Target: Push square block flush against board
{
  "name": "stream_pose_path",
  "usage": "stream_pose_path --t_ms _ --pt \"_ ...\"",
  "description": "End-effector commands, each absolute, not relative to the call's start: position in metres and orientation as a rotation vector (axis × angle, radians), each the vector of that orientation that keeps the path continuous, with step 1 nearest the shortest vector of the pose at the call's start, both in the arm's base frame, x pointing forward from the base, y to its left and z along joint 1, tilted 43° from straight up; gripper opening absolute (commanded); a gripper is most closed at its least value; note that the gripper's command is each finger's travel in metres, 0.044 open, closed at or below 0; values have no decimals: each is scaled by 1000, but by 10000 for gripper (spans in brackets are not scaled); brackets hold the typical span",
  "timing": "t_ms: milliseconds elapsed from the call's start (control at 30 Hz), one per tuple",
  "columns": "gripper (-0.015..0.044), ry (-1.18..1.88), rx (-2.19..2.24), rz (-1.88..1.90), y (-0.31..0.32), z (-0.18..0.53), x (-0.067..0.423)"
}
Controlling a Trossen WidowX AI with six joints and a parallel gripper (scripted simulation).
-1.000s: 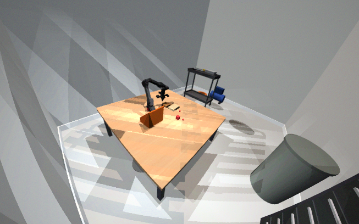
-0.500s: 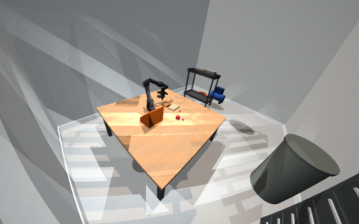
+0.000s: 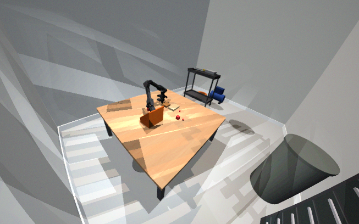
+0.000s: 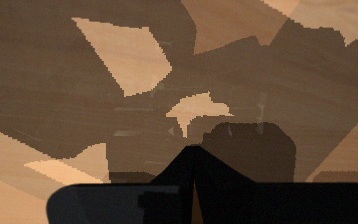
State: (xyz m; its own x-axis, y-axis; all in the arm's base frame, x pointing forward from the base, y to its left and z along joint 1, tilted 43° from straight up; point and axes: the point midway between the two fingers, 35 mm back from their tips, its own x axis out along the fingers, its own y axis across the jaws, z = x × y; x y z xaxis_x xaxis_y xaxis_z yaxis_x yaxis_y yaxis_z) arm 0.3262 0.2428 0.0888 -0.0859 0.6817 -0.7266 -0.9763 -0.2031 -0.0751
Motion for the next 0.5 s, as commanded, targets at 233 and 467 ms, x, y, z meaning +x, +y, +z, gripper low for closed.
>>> stream_pose_path --t_ms 233,467 --pt "0 532 -764 1629 234 78 329" --pt "0 533 -765 1629 228 72 331"
